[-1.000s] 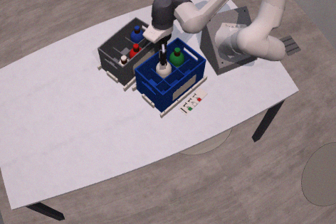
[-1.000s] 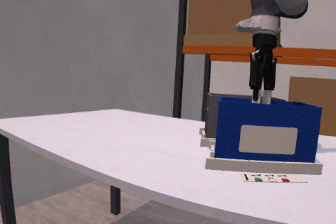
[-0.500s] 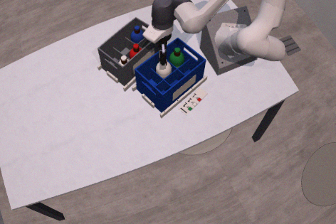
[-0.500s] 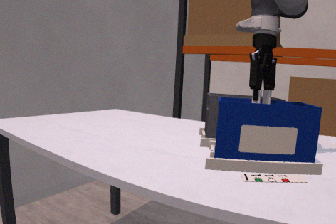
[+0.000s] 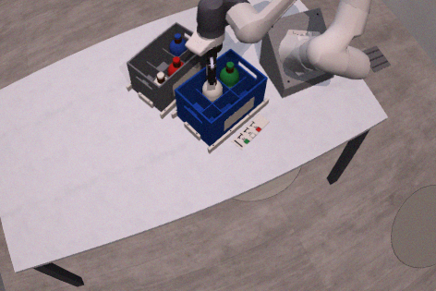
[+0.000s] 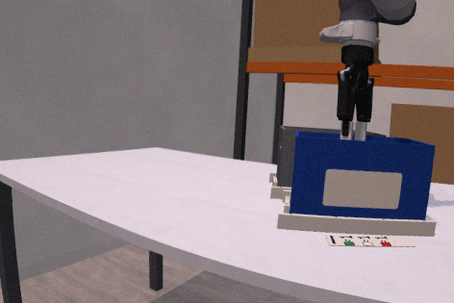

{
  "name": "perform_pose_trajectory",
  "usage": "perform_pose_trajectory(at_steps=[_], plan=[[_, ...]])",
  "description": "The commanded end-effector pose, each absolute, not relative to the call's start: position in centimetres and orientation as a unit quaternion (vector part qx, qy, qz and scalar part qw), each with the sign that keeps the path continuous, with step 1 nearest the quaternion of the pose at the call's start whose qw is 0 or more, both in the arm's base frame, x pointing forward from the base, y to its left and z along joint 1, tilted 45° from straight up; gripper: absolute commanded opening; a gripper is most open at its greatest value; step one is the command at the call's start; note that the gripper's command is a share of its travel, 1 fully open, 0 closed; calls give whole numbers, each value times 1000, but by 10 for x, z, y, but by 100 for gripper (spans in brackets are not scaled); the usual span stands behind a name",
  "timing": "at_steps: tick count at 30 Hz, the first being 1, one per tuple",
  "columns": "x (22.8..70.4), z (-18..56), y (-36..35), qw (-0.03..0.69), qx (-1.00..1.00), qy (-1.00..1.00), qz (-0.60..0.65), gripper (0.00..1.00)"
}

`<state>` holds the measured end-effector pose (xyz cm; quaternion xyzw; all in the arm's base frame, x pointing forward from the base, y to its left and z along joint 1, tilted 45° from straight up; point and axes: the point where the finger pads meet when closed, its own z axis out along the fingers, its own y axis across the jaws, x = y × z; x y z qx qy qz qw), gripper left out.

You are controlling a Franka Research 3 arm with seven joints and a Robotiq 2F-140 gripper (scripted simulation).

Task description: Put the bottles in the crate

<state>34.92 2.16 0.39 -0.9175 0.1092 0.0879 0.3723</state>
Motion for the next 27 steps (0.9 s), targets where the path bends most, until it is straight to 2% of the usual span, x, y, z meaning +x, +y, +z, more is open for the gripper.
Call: perform_pose_trajectory(at_steps=[1, 27], plan=[[350, 8, 16, 372, -917, 112, 89, 38], [355, 53, -29, 372, -917, 112, 89, 38]])
